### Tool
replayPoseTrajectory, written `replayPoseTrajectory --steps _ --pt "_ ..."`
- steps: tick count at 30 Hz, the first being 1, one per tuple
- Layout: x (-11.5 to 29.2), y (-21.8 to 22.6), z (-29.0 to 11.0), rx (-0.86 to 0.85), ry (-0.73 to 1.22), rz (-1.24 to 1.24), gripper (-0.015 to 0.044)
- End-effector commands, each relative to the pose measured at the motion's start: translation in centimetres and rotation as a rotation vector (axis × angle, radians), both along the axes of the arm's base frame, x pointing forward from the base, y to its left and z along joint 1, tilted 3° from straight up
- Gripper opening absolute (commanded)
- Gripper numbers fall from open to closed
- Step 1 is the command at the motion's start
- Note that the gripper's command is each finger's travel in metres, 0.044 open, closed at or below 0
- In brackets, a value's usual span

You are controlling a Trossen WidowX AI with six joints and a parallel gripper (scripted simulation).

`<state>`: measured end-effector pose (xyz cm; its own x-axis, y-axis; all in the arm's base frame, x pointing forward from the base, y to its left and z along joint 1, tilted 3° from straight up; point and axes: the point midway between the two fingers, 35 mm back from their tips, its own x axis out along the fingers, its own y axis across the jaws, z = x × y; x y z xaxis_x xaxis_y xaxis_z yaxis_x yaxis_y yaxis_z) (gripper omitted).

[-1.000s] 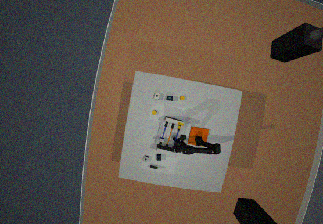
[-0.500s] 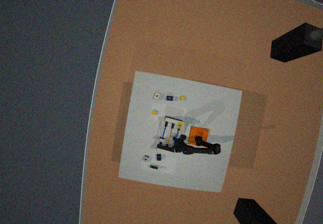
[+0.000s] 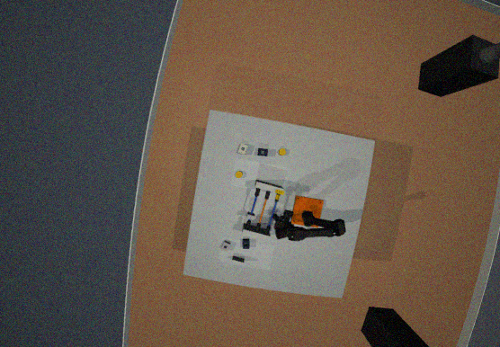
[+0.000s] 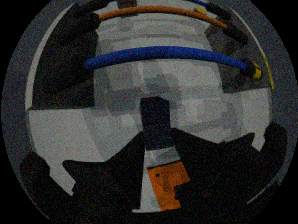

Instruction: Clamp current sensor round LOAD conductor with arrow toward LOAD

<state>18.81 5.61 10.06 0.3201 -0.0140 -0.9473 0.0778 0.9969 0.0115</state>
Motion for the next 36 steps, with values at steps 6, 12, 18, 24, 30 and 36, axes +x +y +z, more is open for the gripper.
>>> replayPoseTrajectory --steps 6,12,18,24,30,36 --pt "-0.8 0.0 -0.1 0.000 0.000 0.001 0.0053" --pt "-0.8 0.0 -0.1 0.000 0.000 0.001 0.0210" --pt "-0.8 0.0 -0.1 0.000 0.000 0.001 0.0294" --pt "-2.6 0.1 4.2 -0.001 -0.002 -0.003 0.0294" --pt "-3.1 0.0 5.0 -0.006 0.000 0.010 0.0320" --pt "-2.2 0.1 5.3 -0.141 0.082 0.458 0.0320"
